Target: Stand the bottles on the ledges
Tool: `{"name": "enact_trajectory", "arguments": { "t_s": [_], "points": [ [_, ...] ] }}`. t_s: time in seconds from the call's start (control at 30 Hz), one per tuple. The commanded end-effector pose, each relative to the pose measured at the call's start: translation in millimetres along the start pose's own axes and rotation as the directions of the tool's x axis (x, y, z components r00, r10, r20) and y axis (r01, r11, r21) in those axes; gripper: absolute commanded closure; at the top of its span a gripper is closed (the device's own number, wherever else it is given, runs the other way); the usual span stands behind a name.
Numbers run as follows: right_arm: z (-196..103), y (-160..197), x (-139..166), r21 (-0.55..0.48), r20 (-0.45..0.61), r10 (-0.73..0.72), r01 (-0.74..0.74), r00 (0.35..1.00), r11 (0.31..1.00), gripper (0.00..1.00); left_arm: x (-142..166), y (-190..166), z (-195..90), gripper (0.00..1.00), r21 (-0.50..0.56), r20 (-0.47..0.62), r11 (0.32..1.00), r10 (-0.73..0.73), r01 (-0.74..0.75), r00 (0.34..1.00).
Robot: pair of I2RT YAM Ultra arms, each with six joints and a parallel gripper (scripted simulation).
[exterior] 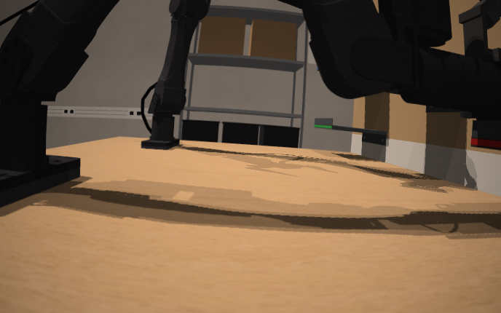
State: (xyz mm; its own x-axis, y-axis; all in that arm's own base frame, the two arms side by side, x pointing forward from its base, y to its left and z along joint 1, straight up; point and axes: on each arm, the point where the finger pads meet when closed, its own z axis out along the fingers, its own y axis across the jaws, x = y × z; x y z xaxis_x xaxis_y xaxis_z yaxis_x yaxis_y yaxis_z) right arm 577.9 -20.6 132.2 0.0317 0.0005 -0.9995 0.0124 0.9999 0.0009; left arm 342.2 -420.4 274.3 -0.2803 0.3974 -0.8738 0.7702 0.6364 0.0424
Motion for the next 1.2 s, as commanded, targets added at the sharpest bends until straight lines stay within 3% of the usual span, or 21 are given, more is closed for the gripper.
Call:
{"name": "enact_trajectory", "arguments": {
  "t_s": [0.0,0.2,0.33,0.4,0.53,0.57,1.17],
  "points": [
    [3.5,1.6,-10.8,-0.002,0.026,-0.004,0.004,1.0,1.0,0.45,-16.1,-0.2,-7.7,0.0,-0.001,0.034,1.0,-0.002,0.002,0.999],
    [2.6,1.3,-10.8,-0.004,0.026,-0.004,0.004,1.0,1.0,0.53,-16.1,-0.2,-7.7,0.0,-0.001,0.034,1.0,-0.002,0.002,0.999],
    [1.7,1.4,-11.6,-0.008,0.029,-0.004,0.004,1.0,1.0,0.99,-16.1,-0.2,-7.7,0.0,-0.001,0.034,1.0,-0.002,0.002,0.999],
    [1.7,1.4,-11.6,-0.008,0.029,-0.004,0.004,1.0,1.0,0.99,-16.1,-0.2,-7.7,0.0,-0.001,0.034,1.0,-0.002,0.002,0.999],
    [1.7,1.4,-11.5,-0.008,0.029,-0.004,0.004,1.0,1.0,0.53,-16.1,-0.2,-7.7,0.0,-0.001,0.034,1.0,-0.002,0.002,0.999],
    [1.7,1.4,-11.5,-0.008,0.029,-0.004,0.004,1.0,1.0,0.5,-16.1,-0.2,-7.7,0.0,-0.001,0.034,1.0,-0.002,0.002,0.999],
    [-26.3,-18.2,5.0,0.062,-0.017,0.0,0.001,1.0,0.998,0.5,-16.1,-0.2,-7.7,0.0,-0.001,0.034,1.0,-0.002,0.002,0.999]
  ]
}}
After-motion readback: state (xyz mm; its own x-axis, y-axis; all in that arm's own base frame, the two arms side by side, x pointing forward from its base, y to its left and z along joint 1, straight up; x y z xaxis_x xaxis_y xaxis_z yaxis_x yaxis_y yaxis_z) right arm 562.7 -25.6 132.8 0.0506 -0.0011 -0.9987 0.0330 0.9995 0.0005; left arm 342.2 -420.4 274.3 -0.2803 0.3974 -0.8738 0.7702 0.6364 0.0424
